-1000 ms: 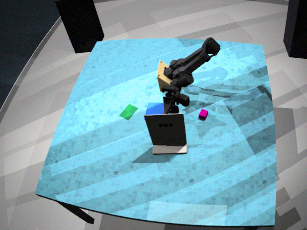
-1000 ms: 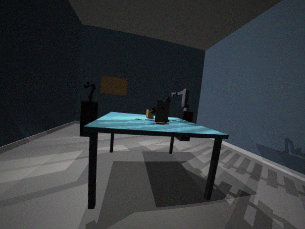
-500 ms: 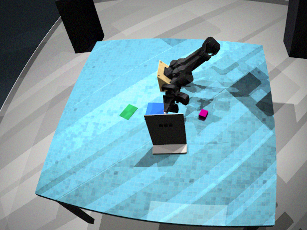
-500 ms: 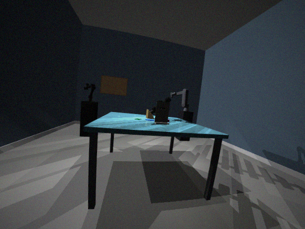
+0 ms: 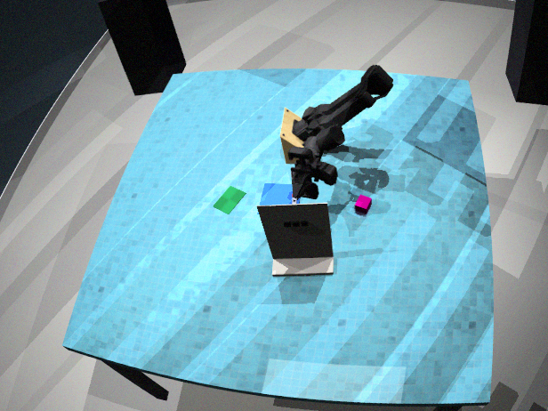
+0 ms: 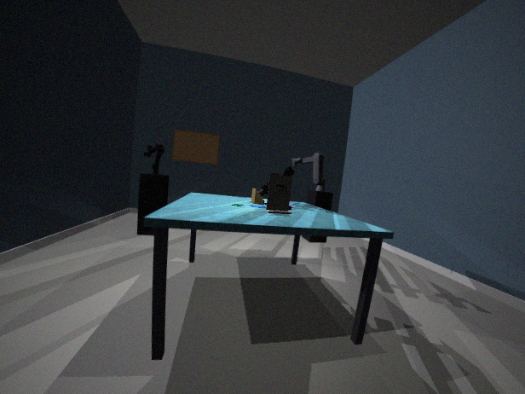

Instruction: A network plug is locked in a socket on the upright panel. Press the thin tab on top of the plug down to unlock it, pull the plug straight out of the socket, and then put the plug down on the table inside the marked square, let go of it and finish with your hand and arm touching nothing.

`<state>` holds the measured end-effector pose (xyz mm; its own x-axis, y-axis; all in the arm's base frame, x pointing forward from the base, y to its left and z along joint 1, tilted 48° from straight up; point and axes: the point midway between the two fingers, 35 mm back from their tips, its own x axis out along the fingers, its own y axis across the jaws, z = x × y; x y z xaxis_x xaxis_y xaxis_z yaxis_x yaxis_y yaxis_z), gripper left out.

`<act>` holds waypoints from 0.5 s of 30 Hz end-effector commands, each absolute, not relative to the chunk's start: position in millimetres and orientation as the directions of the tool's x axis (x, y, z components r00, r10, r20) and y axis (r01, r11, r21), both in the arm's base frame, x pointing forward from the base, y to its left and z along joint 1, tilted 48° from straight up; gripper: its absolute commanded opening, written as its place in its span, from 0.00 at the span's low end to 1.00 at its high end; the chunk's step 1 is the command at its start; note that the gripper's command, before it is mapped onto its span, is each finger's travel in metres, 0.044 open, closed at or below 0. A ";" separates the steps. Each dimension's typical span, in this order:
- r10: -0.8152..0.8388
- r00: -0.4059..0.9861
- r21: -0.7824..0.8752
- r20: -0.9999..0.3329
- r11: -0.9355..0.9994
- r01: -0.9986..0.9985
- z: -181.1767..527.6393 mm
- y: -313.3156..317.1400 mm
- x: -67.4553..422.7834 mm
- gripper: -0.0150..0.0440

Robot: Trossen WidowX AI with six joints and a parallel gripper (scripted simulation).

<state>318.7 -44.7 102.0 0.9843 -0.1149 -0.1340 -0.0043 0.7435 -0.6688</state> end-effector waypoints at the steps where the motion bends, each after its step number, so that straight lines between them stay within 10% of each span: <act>1: -0.112 0.985 -0.672 -0.132 0.741 -0.006 102.0 -44.5 315.4 0.25; 15: -0.114 0.984 -0.670 -0.135 0.742 -0.006 115.5 -59.9 313.8 0.25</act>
